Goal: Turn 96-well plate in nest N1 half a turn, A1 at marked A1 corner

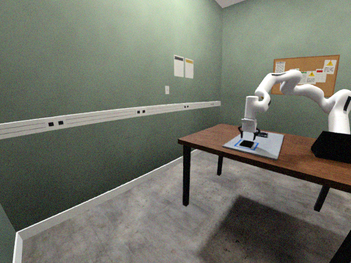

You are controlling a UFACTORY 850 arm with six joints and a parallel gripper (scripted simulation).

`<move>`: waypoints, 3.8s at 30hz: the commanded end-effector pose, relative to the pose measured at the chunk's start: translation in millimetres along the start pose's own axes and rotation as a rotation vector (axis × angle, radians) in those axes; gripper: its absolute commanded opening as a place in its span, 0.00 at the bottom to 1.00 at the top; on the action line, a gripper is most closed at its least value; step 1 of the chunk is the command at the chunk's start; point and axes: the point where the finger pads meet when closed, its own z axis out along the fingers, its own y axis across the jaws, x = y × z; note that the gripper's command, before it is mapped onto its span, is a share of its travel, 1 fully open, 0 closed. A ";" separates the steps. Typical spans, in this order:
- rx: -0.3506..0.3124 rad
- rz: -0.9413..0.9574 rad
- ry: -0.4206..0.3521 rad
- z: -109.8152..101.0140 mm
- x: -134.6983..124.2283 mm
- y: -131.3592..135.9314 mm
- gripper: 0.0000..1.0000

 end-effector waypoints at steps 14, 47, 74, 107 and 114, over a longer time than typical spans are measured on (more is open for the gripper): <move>-0.002 0.001 0.001 13.5 0.2 0.8 1.00; -0.002 0.001 0.001 30.1 0.2 0.8 1.00; -0.002 0.001 0.001 32.8 0.2 0.8 0.00; -0.001 0.001 0.001 32.9 0.2 0.8 0.00; -0.001 0.001 0.001 32.9 0.2 0.8 0.00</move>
